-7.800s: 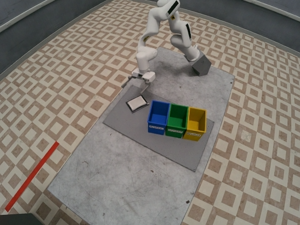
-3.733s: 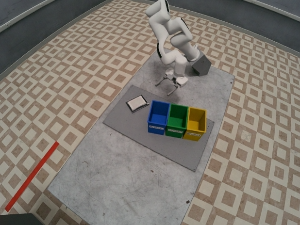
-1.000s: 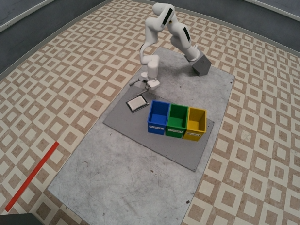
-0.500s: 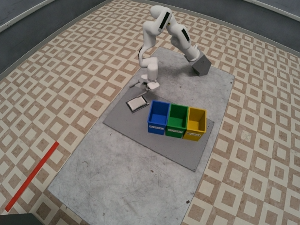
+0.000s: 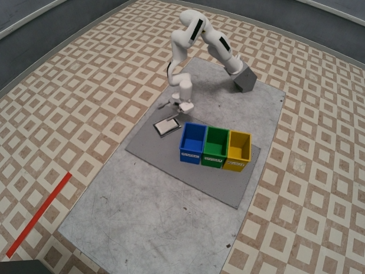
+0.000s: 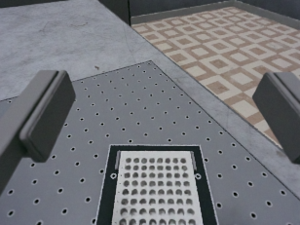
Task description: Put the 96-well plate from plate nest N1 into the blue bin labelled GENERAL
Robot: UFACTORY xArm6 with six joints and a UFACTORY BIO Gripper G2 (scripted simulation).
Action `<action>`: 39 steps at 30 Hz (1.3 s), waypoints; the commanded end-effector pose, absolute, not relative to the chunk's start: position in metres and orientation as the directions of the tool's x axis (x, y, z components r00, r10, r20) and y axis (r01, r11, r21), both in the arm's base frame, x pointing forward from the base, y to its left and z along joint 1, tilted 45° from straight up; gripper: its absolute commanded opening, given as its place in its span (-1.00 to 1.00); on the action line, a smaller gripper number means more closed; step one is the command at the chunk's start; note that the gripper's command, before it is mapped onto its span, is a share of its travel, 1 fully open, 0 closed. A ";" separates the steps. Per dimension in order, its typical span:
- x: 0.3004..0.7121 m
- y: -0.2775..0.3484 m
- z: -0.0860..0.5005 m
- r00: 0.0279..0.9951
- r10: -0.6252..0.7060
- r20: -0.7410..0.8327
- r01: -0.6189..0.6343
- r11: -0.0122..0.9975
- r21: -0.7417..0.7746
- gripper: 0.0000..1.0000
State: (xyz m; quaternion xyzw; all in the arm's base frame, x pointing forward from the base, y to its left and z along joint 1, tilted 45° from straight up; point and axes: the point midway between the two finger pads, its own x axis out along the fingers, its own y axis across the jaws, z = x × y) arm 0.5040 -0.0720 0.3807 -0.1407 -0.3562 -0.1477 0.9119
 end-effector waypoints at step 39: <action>0.542 -0.094 0.338 0.698 -0.167 0.696 0.370 0.917 -0.151 -0.25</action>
